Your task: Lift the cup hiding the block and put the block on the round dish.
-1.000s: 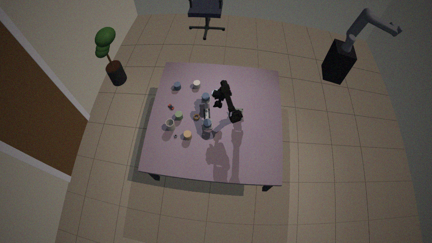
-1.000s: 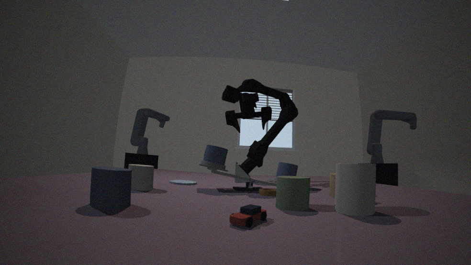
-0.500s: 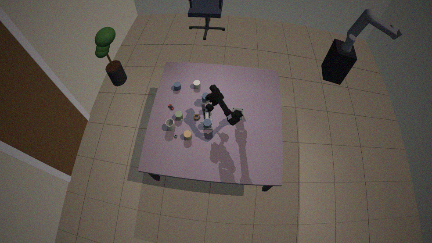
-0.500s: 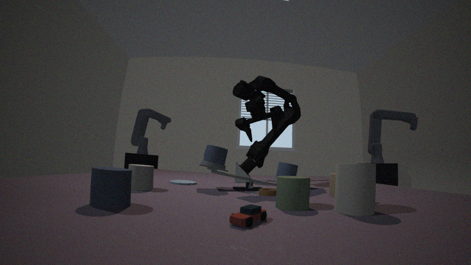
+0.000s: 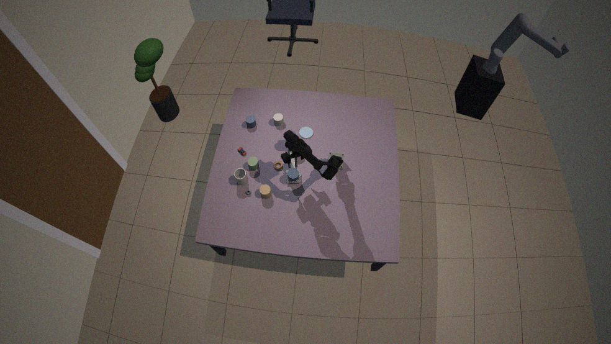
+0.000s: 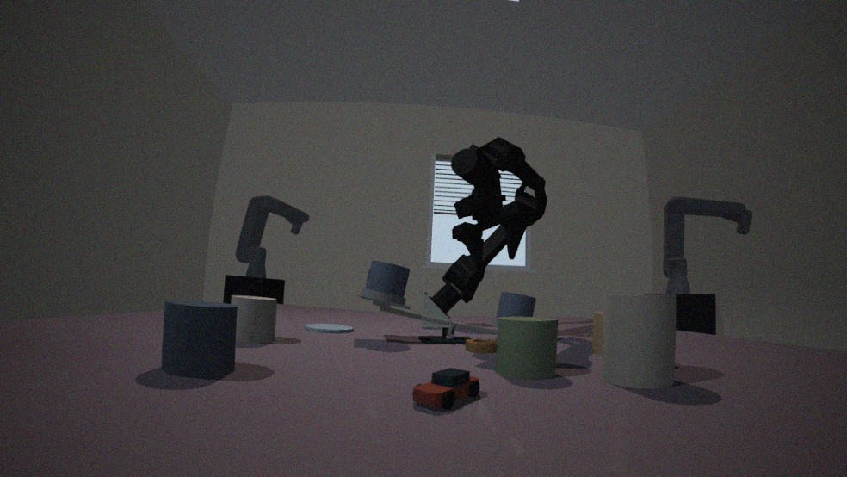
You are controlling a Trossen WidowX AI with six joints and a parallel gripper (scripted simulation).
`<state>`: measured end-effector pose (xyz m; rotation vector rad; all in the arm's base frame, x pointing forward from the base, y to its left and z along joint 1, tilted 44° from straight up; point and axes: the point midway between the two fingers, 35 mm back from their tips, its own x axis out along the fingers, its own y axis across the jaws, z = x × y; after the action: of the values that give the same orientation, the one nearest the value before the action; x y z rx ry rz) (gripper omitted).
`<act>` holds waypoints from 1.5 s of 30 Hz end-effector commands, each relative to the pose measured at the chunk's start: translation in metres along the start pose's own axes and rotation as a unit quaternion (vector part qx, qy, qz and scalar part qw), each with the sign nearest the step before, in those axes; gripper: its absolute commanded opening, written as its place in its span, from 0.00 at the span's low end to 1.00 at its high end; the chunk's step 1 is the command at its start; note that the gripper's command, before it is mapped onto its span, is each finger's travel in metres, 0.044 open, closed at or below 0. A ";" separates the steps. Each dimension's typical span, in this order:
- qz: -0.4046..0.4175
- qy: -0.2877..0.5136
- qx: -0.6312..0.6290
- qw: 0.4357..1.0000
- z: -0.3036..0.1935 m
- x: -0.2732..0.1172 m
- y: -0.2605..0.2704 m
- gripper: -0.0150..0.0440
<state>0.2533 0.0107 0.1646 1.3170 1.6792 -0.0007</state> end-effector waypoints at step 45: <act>-0.080 -0.005 0.205 0.975 -0.035 0.081 0.025 1.00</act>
<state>0.2542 0.0954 0.1456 1.4658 1.8305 -0.4710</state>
